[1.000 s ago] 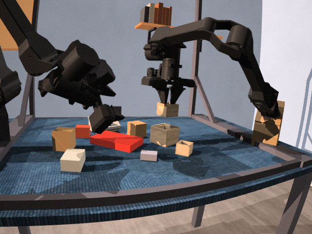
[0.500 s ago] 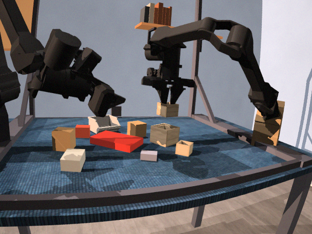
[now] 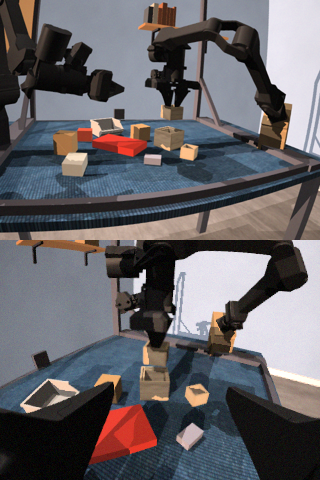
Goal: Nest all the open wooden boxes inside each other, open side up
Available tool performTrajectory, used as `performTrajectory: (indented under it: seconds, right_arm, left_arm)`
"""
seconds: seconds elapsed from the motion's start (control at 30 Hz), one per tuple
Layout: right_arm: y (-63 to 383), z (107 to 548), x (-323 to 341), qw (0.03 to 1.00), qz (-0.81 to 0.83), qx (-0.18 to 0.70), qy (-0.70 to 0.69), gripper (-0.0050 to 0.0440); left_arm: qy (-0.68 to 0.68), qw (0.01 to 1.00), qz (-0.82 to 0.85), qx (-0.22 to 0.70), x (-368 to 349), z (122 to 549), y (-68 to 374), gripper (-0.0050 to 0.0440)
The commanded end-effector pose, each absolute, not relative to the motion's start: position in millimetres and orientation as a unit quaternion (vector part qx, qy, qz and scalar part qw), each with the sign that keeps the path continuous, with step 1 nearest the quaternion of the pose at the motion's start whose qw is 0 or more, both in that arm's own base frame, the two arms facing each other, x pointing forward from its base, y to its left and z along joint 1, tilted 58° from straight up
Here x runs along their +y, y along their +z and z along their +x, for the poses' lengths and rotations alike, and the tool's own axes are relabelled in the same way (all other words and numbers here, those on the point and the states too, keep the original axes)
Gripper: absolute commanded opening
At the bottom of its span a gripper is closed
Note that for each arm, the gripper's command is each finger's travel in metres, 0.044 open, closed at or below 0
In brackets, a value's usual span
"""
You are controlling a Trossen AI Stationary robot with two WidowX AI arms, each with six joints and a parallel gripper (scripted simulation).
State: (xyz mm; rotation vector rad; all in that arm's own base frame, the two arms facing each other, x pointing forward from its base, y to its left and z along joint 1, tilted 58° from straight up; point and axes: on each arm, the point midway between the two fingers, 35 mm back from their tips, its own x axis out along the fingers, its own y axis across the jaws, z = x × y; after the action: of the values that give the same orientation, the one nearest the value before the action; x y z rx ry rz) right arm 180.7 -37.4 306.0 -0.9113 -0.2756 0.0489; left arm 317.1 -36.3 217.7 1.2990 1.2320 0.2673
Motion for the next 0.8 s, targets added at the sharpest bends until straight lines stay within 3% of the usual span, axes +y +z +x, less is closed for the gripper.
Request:
performTrajectory:
  seconds: [0.0,0.33,0.77]
  right_arm:
    - [305.8,176.7,-34.6,0.878,-0.457,-0.139,0.027,0.0400]
    - [309.5,176.3,-33.5,0.876,-0.460,-0.141,0.026,0.0400]
    - [309.5,176.3,-33.5,0.876,-0.460,-0.141,0.026,0.0400]
  left_arm:
    - [0.115,0.619,0.565,0.533,-37.6,318.5,220.6,0.0216]
    - [0.106,0.609,0.576,0.535,-38.5,320.1,220.3,0.0216]
    - [0.007,0.495,0.676,0.545,-37.6,318.5,220.6,0.0216]
